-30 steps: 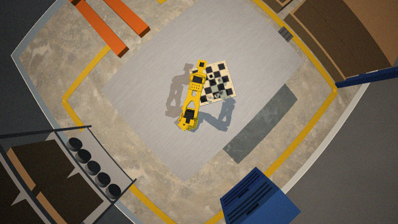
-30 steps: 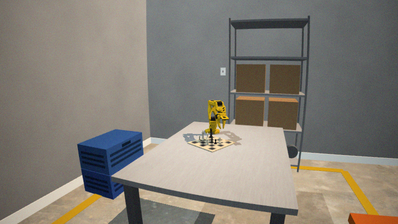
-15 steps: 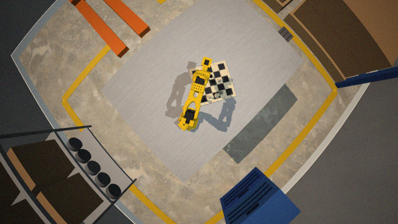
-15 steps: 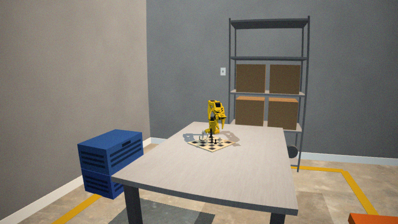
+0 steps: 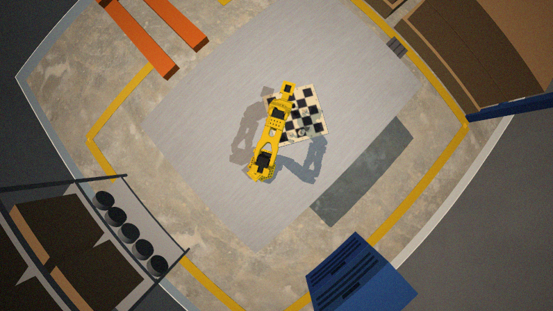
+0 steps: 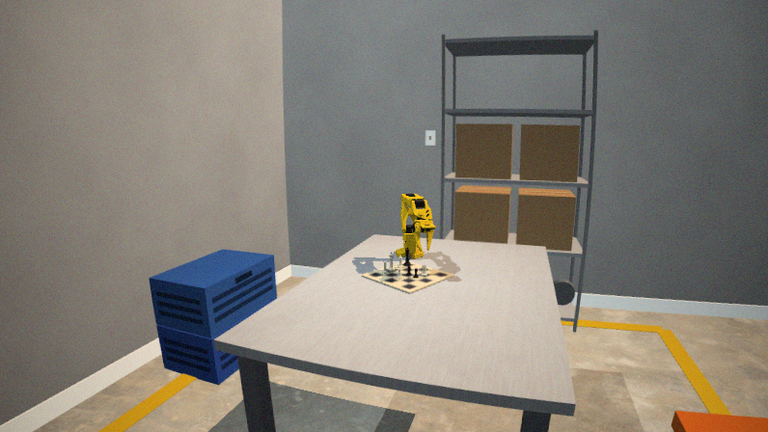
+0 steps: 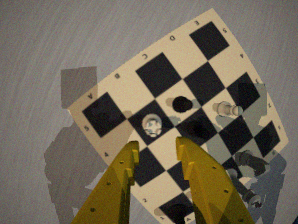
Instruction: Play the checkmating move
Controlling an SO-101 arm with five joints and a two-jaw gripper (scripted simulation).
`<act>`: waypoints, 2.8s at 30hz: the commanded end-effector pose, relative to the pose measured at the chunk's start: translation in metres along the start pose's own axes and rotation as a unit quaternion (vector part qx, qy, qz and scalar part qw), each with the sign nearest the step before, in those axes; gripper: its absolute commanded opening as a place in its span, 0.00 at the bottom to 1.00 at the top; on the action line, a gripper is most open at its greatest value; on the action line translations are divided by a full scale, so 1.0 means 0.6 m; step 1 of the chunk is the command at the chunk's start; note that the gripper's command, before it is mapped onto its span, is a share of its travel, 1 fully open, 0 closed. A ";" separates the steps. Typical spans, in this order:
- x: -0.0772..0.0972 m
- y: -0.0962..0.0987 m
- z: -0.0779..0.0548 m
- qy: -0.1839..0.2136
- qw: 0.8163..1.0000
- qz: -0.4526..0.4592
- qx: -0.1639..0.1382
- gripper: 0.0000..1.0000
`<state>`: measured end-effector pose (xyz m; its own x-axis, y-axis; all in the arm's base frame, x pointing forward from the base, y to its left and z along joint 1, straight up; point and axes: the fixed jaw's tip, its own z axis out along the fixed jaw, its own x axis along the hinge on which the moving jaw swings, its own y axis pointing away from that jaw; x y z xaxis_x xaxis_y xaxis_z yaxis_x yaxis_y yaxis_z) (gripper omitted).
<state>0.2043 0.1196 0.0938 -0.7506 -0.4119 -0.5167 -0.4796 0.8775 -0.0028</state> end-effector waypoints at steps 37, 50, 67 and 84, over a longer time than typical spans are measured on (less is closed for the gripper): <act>0.055 -0.004 0.090 -0.003 1.000 0.010 0.003 0.12; 0.062 -0.004 0.103 -0.002 1.000 0.010 0.003 0.12; 0.076 -0.004 0.109 -0.002 1.000 0.010 0.003 0.12; 0.076 -0.007 0.110 -0.002 1.000 0.010 0.005 0.12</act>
<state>0.2049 0.1180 0.0216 -0.7371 -0.3975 -0.5465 -0.4731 0.8810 -0.0026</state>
